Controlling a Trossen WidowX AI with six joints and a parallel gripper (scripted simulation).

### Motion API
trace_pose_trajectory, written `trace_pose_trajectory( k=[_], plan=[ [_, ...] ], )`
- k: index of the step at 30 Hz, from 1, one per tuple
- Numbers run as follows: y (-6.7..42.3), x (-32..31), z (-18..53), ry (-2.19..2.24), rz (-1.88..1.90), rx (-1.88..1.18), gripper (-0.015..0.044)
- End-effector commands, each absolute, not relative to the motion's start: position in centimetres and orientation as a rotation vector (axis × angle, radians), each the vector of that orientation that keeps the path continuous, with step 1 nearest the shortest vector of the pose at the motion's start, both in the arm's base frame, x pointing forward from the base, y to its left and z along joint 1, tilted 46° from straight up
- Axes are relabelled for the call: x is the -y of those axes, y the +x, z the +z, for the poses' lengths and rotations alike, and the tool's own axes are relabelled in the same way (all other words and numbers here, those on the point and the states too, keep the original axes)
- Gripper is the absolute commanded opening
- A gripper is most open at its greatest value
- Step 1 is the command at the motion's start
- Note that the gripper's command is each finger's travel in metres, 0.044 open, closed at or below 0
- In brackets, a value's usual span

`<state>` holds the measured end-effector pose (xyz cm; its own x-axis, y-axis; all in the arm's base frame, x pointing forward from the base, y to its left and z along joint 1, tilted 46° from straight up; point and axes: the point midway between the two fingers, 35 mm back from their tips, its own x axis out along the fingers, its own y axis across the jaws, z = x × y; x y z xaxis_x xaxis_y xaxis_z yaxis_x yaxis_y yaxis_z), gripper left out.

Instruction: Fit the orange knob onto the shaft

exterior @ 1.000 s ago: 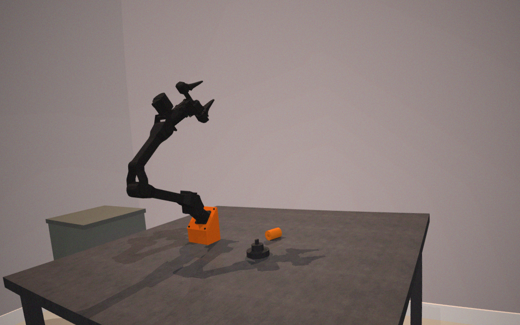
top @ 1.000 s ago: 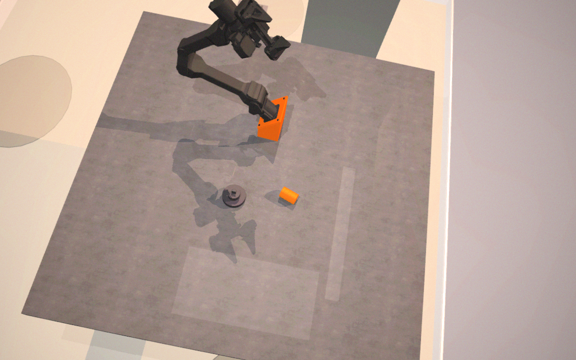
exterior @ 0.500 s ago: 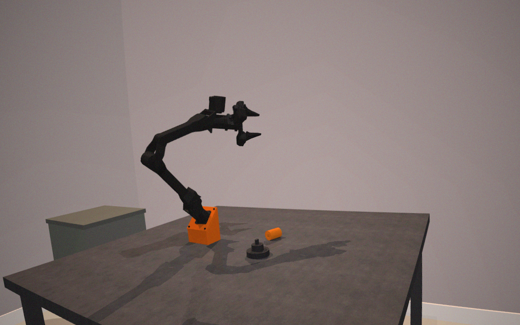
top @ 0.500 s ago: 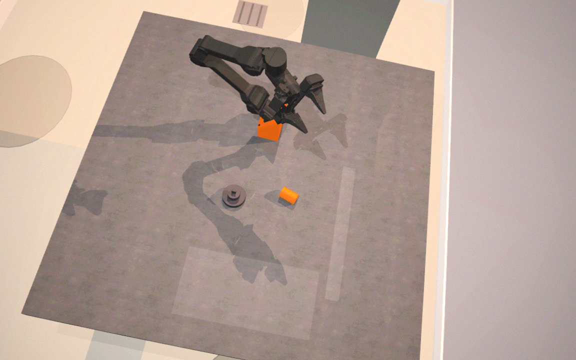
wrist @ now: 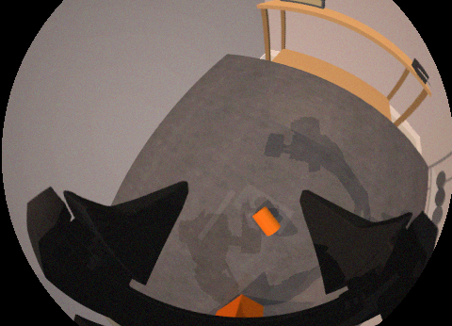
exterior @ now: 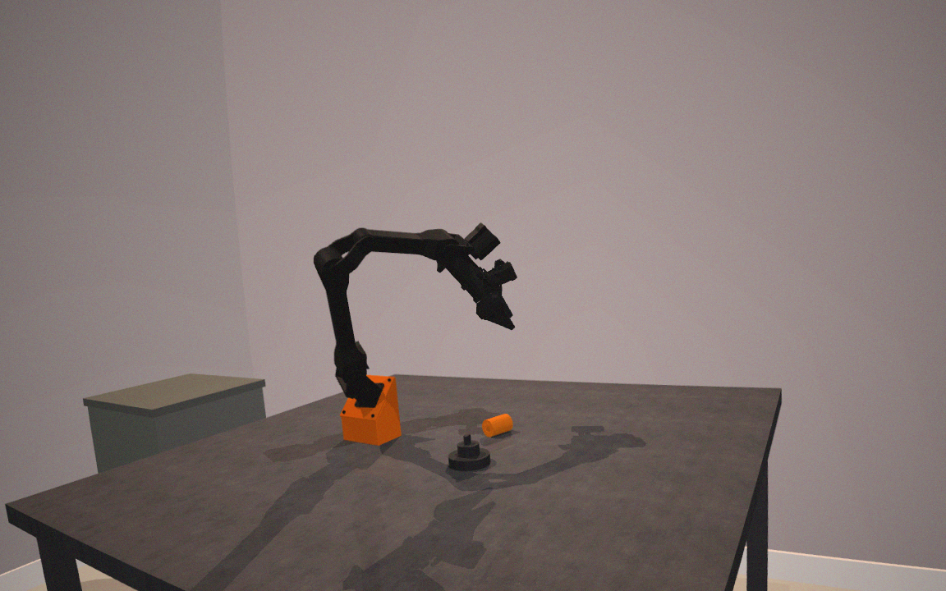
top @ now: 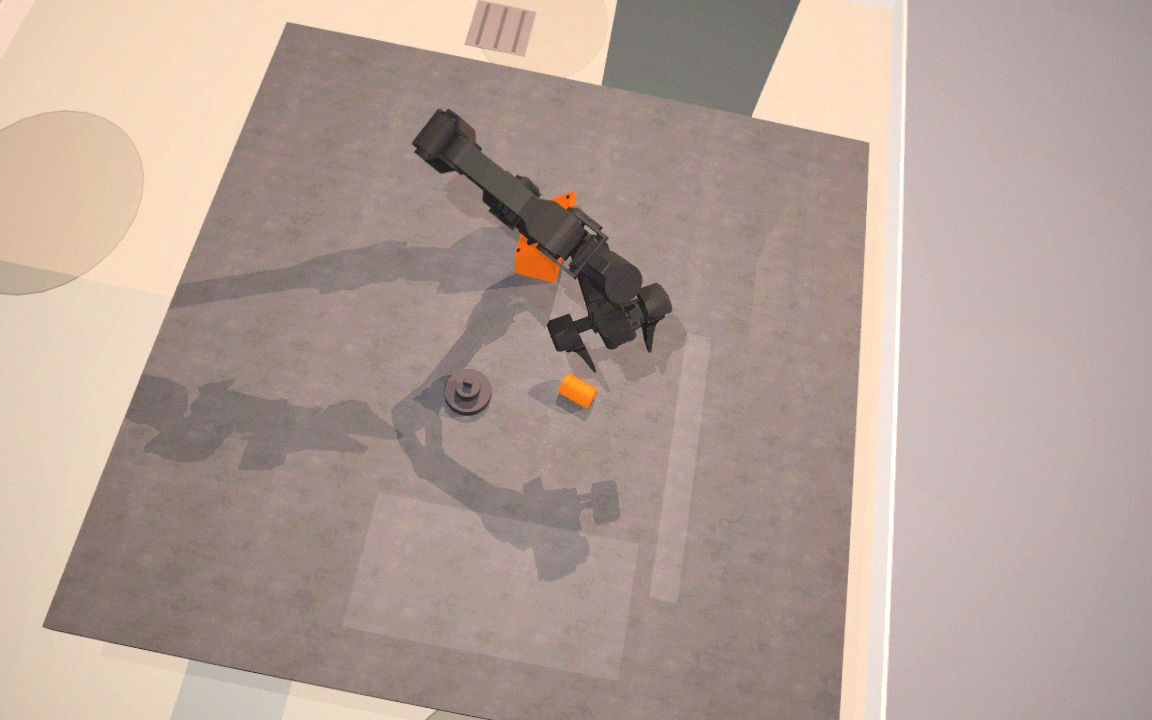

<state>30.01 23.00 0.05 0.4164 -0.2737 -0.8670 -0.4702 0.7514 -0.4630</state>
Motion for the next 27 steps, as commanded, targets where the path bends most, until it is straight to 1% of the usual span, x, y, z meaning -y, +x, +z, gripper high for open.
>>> trace_pose_trajectory(
  k=[1,9,22,27],
  plan=[
    [30.2,-17.2,-4.7,-1.107,0.177,-1.403,0.044],
    [28.8,-9.5,-9.7,-1.494,0.38,-1.795,0.044],
    [28.3,-9.3,-9.9,-1.501,0.388,-1.805,0.044],
    [28.2,-7.6,-11.5,-1.502,0.387,-1.805,0.044]
  ],
)
